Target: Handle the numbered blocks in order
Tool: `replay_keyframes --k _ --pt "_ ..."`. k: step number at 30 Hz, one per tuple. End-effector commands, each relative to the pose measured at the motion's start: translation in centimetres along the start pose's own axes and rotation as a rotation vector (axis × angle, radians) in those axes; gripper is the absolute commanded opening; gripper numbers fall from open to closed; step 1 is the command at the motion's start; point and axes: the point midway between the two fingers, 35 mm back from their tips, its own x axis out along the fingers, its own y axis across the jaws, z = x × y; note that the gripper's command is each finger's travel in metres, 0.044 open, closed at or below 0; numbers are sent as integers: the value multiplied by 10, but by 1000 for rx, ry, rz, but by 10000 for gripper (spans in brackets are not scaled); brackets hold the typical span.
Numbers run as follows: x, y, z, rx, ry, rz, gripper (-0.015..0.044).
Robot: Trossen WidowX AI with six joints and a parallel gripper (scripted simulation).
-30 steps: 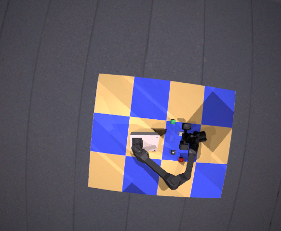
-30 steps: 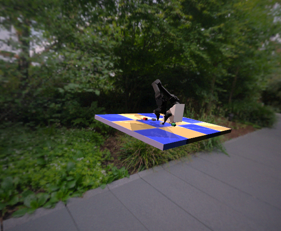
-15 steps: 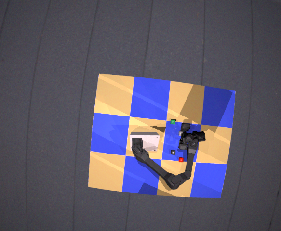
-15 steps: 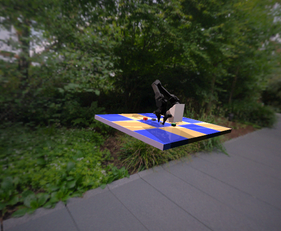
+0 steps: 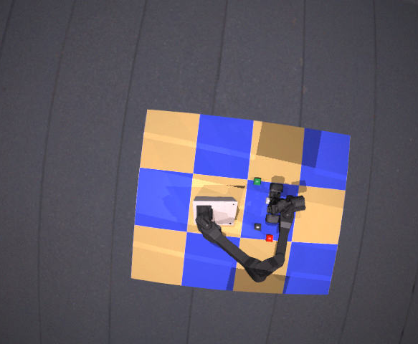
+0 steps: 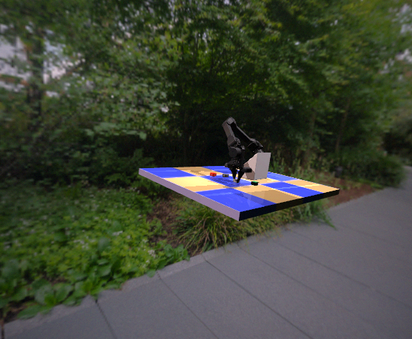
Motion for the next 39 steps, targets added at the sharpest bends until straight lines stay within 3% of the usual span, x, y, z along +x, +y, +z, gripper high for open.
replay_keyframes --k 1,6,17,21,25,30,39 --pt "0 0 0 -2 -1 -3 120" --pt "0 0 0 -2 -1 -3 120" --pt "0 0 0 -2 -1 -3 400" --pt "-3 0 0 -2 -2 -3 400" --pt "-36 0 0 -2 -2 -1 400" --pt "-38 3 0 -2 -2 1 400" --pt "-101 117 -53 -10 0 37 400"
